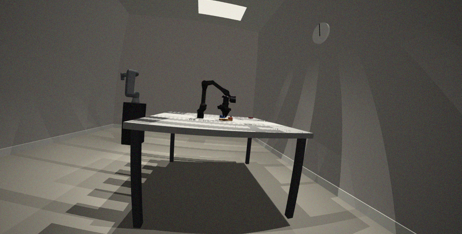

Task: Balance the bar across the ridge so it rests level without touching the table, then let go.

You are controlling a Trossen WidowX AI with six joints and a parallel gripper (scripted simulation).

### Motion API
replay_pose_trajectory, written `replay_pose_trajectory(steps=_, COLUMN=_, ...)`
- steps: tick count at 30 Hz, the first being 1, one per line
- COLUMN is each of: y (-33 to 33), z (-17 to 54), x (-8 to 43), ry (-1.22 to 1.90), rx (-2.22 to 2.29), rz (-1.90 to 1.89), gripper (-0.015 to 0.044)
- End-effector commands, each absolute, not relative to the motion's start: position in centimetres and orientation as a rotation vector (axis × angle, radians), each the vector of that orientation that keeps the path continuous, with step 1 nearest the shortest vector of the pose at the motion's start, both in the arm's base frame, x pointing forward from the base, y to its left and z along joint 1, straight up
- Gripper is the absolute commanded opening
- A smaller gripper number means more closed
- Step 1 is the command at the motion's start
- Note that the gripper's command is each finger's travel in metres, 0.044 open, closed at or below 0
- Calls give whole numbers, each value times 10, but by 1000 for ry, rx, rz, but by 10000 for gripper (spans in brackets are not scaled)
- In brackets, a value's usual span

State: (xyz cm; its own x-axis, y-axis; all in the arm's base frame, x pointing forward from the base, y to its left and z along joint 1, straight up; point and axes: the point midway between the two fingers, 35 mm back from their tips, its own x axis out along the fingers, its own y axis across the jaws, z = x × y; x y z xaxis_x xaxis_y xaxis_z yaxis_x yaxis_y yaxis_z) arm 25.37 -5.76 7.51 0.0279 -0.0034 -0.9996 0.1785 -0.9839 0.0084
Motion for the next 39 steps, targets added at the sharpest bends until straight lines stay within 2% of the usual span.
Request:
replay_pose_trajectory(steps=1, y=-58, z=71, x=253, ry=180, rx=2151, rz=-2100, gripper=315)
replay_pose_trajectory(steps=33, y=-58, z=46, x=254, ry=180, rx=2151, rz=-2100, gripper=315)
replay_pose_trajectory(steps=39, y=-58, z=47, x=254, ry=186, rx=2152, rz=-2098, gripper=157)
